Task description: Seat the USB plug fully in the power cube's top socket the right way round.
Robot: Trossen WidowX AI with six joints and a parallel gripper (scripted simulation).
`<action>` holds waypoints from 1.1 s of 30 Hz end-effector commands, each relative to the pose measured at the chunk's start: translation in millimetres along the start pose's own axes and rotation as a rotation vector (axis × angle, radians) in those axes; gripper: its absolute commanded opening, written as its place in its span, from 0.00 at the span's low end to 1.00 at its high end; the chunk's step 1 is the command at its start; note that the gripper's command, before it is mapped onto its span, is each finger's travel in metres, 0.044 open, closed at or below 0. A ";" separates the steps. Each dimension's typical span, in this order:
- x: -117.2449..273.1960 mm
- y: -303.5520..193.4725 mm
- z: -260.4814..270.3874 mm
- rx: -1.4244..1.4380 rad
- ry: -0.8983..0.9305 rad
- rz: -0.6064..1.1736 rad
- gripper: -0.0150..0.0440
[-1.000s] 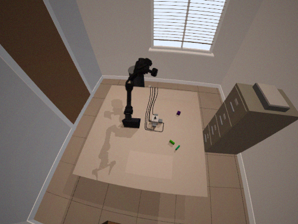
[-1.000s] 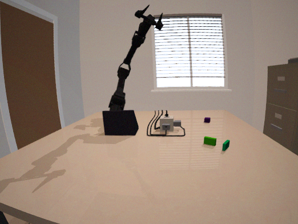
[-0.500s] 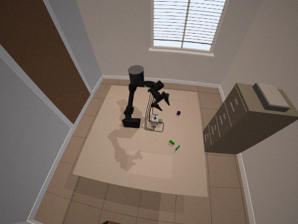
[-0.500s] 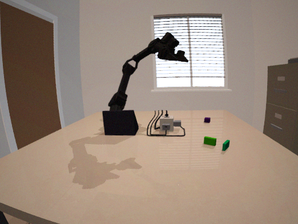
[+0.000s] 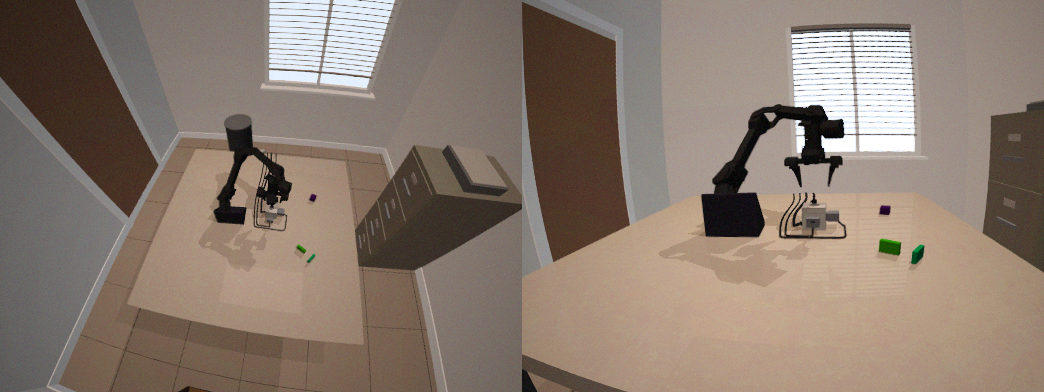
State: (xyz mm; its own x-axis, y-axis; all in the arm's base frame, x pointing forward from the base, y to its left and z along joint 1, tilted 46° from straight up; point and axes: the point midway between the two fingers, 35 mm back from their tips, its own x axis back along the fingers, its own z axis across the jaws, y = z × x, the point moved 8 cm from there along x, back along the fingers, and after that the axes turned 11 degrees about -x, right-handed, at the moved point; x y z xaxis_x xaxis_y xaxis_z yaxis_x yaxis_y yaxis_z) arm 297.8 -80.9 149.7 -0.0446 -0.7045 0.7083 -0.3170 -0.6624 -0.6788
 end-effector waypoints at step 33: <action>-25.6 0.4 -2.6 -0.040 -0.008 0.017 1.00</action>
State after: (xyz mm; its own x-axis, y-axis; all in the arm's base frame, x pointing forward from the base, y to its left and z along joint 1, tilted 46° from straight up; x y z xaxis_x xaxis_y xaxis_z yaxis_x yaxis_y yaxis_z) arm 296.2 -64.4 133.2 -0.0399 -0.7163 0.6966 -0.3510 -0.6427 -0.6810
